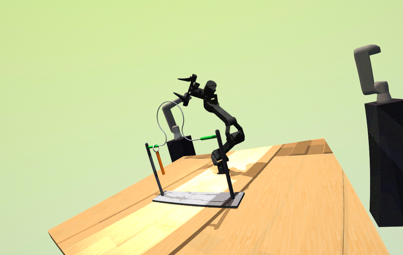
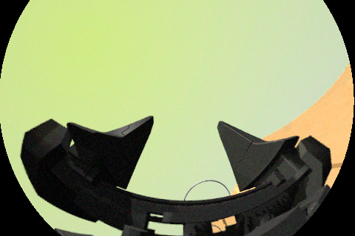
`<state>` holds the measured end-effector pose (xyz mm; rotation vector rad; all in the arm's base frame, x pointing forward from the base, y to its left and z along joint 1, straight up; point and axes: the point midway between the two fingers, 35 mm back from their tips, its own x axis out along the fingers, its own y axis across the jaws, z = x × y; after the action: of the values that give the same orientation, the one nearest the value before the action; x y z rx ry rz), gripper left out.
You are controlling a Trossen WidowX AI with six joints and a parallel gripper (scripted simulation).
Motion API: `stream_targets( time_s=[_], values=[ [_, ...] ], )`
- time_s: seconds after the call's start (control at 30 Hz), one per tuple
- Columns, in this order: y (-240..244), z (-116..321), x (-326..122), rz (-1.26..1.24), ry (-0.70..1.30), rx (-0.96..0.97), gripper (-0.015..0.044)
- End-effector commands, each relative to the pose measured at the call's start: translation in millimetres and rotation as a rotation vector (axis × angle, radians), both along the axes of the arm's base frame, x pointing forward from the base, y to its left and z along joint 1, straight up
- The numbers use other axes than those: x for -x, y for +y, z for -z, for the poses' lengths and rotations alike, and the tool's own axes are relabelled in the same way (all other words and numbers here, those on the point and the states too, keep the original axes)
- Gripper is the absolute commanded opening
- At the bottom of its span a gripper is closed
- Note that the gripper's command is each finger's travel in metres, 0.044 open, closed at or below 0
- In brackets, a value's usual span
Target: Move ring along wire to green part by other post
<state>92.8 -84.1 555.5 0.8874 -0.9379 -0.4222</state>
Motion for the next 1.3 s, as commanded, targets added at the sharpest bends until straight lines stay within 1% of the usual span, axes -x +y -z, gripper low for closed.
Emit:
stream_targets(
  time_s=[0.0, 0.1, 0.27, 0.5, 0.77, 1.03, 1.27],
  values=[
    [-1.9, 0.7, 1.1, 0.001, 0.005, 0.002, 0.0374],
    [-28.1, 12.1, 15.1, 0.020, 0.072, 0.025, 0.0295],
    [-82.8, 46.6, 32.9, 0.048, 0.221, 0.082, 0.0164],
    [-144.7, 109.7, 32.2, 0.057, 0.426, 0.182, 0.0160],
    [-182.1, 179.0, 11.7, 0.040, 0.611, 0.304, 0.0160],
    [-192.0, 260.3, -23.7, -0.035, 0.787, 0.458, 0.0160],
    [-174.3, 331.5, -58.1, -0.120, 0.915, 0.639, 0.0160]
  ],
)
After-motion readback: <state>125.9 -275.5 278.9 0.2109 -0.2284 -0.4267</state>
